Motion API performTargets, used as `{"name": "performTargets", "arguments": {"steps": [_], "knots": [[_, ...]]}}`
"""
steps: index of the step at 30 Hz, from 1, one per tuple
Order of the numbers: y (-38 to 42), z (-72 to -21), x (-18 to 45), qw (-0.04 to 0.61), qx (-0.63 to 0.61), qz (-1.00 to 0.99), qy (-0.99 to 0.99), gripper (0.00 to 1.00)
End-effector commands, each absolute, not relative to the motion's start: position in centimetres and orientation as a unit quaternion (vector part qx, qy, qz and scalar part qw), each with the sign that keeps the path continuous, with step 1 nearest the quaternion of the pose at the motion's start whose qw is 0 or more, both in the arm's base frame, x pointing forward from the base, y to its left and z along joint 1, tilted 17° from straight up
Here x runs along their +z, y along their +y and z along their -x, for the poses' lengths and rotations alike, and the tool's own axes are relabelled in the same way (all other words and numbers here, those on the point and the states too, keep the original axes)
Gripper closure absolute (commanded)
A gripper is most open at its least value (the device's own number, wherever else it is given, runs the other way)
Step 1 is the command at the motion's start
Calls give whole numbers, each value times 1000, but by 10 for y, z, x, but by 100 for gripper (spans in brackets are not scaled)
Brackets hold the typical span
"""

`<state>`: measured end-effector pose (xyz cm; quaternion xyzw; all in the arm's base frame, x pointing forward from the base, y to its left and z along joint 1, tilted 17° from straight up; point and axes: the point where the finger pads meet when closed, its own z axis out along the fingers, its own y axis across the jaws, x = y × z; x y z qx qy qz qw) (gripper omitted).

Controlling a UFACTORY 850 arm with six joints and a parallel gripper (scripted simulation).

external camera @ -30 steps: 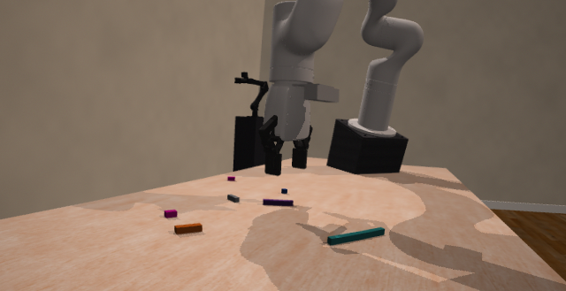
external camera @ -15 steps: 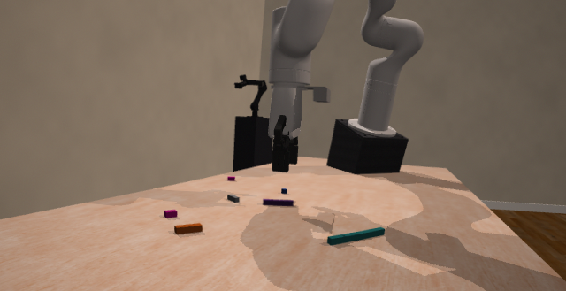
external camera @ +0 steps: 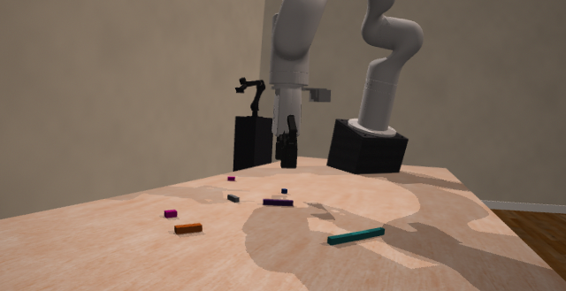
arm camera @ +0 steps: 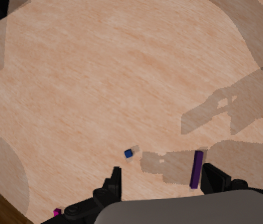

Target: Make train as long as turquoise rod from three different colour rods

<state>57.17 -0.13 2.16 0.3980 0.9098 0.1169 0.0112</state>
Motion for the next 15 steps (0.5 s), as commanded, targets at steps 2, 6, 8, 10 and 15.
{"name": "performTargets", "arguments": {"steps": [2,6,8,10,15], "knots": [[-11,-558,19,43,142,-318,936,0],[-16,-549,17,50,137,-273,951,0],[-19,-544,16,53,135,-253,957,0],[-21,-541,16,55,133,-237,961,0],[-22,-538,15,57,132,-223,964,0]]}}
